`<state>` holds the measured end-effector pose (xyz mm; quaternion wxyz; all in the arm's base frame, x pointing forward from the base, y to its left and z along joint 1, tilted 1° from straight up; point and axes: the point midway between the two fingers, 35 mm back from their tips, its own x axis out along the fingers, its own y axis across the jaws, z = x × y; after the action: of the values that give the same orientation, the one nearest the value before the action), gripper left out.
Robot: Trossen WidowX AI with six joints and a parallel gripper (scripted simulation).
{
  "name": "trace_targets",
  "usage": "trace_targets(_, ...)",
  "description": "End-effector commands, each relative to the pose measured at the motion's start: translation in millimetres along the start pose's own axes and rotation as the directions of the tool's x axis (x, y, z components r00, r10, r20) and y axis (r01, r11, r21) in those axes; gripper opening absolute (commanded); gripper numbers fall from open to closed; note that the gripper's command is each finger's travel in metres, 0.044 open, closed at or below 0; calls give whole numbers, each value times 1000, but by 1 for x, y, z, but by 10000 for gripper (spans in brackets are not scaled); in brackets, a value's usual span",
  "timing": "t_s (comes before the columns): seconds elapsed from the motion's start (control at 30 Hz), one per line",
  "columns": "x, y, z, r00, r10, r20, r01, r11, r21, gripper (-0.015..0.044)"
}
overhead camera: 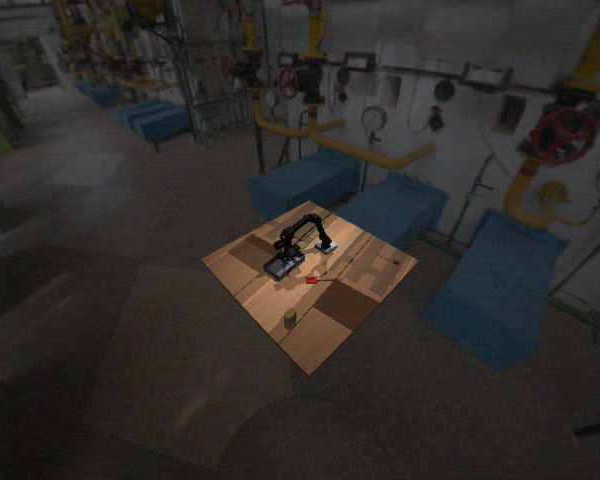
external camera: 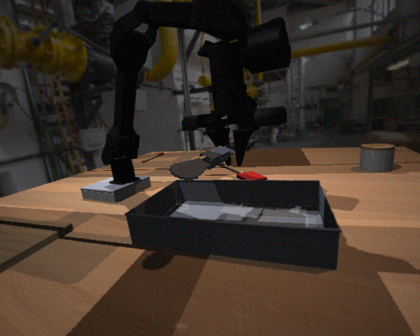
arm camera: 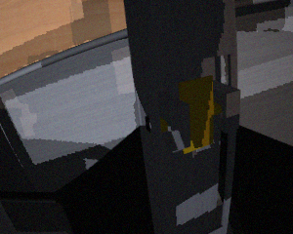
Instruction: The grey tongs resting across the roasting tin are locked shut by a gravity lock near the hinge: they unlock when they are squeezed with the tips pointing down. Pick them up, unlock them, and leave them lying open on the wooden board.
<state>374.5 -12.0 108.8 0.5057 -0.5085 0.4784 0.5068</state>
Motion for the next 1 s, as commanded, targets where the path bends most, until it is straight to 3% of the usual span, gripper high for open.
trace_targets(0.0,-2,-1,-1,1000,0,-8,1,1000,7,-150)
trace_targets(0.13,-1,0,-4,1000,1,-1,-1,998,70,-150)
trace_targets(0.47,-6,2,-33,1000,-14,5,10,890,457,-150)
trace_targets(0.97,-14,8,-73,1000,-15,-4,11,451,892,-150)
